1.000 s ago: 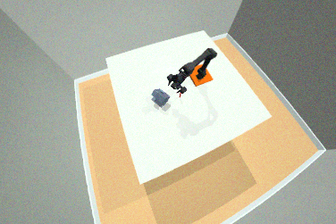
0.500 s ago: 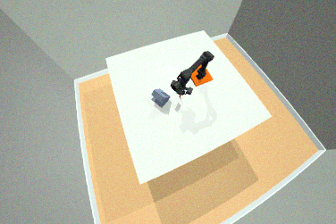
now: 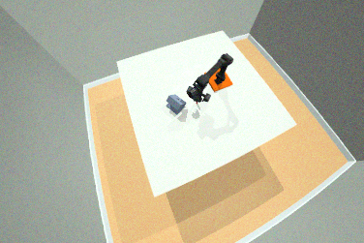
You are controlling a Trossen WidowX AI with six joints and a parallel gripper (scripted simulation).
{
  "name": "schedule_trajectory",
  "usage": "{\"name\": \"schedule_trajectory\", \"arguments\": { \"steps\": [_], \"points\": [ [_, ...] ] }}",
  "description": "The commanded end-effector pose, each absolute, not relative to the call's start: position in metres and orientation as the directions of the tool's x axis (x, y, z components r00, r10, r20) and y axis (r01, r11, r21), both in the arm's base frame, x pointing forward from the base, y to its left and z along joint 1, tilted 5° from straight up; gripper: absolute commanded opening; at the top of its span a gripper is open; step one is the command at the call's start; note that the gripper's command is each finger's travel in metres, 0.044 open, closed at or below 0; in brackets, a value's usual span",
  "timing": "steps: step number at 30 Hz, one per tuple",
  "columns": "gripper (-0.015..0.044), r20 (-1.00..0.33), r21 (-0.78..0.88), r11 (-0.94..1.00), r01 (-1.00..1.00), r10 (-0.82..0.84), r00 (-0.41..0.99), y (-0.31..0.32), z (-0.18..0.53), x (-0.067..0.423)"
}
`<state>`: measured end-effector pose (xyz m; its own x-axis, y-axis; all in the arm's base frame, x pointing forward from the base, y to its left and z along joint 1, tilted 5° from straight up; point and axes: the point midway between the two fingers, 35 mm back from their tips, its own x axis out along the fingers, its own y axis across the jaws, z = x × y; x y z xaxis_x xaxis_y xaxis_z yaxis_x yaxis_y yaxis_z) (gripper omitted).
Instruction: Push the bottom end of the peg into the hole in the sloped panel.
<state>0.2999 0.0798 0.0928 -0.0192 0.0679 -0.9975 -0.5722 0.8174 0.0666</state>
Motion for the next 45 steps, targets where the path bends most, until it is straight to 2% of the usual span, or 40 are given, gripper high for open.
{"name": "schedule_trajectory", "arguments": {
  "steps": [1, 31, 45],
  "points": [
    [0.0440, -0.997, 0.076, 0.815, -0.575, 0.071, -0.031, 0.081, 0.084, 0.297],
    [0.0440, -0.997, 0.076, 0.815, -0.575, 0.071, -0.032, 0.083, 0.043, 0.294],
    [0.0072, -0.997, 0.068, 0.812, -0.580, 0.067, -0.024, 0.082, 0.046, 0.297]
  ]
}}
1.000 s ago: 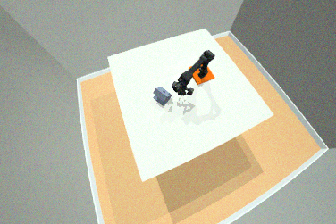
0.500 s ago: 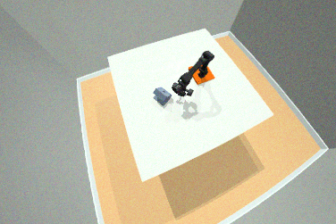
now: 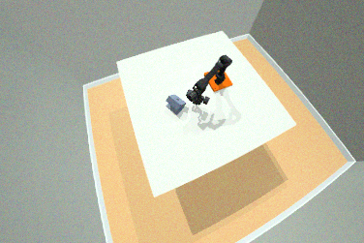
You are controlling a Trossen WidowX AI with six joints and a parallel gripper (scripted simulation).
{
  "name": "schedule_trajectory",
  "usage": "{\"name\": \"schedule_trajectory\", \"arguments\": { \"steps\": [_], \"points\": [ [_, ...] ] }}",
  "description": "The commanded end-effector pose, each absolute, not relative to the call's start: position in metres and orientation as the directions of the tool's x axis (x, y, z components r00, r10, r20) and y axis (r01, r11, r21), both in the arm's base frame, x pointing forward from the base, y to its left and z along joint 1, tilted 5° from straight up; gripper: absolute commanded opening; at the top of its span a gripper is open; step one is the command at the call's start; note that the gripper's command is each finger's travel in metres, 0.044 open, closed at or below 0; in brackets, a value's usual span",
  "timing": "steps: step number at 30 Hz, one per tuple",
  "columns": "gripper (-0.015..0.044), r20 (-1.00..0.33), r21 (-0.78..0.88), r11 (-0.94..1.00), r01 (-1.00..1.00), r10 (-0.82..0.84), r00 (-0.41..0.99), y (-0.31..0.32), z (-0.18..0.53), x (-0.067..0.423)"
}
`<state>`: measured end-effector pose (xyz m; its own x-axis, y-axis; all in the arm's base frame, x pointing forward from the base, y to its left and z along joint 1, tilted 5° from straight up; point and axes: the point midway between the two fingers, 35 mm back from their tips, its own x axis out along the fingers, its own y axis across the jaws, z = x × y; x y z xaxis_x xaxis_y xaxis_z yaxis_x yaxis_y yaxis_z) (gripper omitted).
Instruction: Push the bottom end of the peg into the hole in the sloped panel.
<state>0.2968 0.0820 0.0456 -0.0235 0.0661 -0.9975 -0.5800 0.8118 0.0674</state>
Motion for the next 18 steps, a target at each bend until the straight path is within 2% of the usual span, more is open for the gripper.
{"name": "schedule_trajectory", "arguments": {
  "steps": [1, 8, 18],
  "points": [
    [0.0046, -0.997, 0.068, 0.812, -0.580, 0.067, -0.024, 0.082, 0.046, 0.297],
    [0.0000, -0.997, 0.068, 0.812, -0.580, 0.067, -0.024, 0.082, 0.046, 0.297],
    [0.0000, -0.997, 0.071, 0.813, -0.578, 0.068, -0.026, 0.081, 0.073, 0.300]
  ]
}}
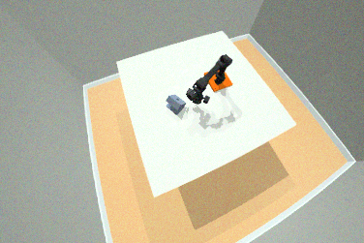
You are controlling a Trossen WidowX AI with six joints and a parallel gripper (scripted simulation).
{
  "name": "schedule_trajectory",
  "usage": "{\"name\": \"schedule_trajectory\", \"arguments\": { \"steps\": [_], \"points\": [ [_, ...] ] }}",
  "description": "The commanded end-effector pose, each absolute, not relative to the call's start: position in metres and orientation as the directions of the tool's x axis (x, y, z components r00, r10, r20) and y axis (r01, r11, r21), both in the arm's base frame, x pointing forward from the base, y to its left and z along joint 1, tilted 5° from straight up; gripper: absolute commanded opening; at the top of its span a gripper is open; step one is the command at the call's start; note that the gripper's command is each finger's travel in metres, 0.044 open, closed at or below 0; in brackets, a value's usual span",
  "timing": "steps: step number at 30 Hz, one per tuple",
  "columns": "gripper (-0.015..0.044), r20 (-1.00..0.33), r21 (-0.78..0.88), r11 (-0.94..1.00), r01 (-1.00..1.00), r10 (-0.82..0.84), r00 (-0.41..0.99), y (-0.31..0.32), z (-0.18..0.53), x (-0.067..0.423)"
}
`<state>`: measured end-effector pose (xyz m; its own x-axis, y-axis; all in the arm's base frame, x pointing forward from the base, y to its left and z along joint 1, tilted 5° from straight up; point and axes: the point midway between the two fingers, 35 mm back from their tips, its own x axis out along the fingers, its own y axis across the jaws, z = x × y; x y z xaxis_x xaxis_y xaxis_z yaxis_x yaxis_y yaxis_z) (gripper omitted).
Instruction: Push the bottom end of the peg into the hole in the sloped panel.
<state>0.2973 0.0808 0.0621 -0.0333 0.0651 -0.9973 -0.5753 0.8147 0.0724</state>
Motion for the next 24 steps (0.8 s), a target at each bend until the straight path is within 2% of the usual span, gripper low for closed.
{"name": "schedule_trajectory", "arguments": {
  "steps": [1, 14, 24],
  "points": [
    [0.0000, -0.997, 0.071, 0.813, -0.578, 0.069, -0.026, 0.080, 0.077, 0.300],
    [0.0000, -0.997, 0.075, 0.814, -0.575, 0.070, -0.031, 0.076, 0.123, 0.301],
    [0.0000, -0.995, 0.084, 0.827, -0.556, 0.103, 0.003, 0.070, 0.124, 0.305]
  ]
}}
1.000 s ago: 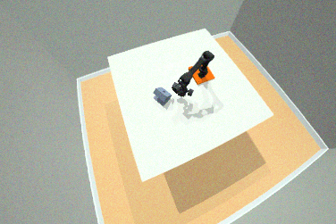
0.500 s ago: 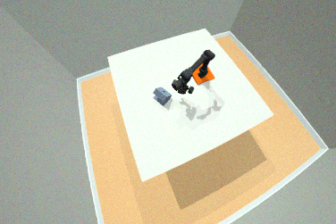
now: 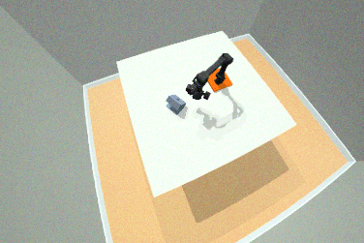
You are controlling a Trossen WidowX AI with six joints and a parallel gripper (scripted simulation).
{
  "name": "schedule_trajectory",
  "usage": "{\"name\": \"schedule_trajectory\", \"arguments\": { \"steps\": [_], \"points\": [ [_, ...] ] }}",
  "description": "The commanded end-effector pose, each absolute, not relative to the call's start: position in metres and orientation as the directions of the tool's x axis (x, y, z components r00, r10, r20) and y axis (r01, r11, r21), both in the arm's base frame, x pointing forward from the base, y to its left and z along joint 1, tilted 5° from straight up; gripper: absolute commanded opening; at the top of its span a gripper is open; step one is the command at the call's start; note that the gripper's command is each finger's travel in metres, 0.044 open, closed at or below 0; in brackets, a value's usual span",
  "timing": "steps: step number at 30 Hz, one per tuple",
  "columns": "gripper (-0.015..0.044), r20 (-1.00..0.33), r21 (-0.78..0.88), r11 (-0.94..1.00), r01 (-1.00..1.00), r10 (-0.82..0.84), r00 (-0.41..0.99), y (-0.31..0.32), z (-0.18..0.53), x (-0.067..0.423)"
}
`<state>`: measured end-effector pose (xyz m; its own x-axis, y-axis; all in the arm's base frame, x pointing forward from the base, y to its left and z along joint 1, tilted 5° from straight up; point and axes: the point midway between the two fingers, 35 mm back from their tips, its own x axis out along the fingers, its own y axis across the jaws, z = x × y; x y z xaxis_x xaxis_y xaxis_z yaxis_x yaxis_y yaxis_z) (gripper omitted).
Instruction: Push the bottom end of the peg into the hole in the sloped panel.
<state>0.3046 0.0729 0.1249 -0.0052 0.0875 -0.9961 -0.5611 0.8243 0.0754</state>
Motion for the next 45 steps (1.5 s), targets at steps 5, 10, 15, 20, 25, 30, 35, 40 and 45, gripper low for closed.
{"name": "schedule_trajectory", "arguments": {
  "steps": [5, 10, 15, 20, 25, 30, 35, 40, 45],
  "points": [
    [0.0000, -0.991, 0.090, 0.836, -0.542, 0.127, 0.030, 0.066, 0.124, 0.308],
    [0.0000, -0.987, 0.096, 0.844, -0.528, 0.149, 0.058, 0.062, 0.125, 0.310],
    [0.0000, -0.982, 0.101, 0.851, -0.515, 0.170, 0.088, 0.057, 0.125, 0.313],
    [0.0000, -0.975, 0.106, 0.858, -0.502, 0.190, 0.118, 0.052, 0.125, 0.316],
    [0.0000, -0.967, 0.110, 0.865, -0.490, 0.208, 0.149, 0.047, 0.126, 0.318],
    [0.0000, -0.958, 0.114, 0.871, -0.479, 0.224, 0.180, 0.042, 0.127, 0.320],
    [0.0000, -0.948, 0.117, 0.876, -0.468, 0.239, 0.211, 0.037, 0.128, 0.322],
    [0.0000, -0.937, 0.119, 0.882, -0.457, 0.252, 0.243, 0.032, 0.129, 0.324],
    [0.0000, -0.924, 0.120, 0.887, -0.447, 0.264, 0.276, 0.027, 0.130, 0.326]
  ]
}}
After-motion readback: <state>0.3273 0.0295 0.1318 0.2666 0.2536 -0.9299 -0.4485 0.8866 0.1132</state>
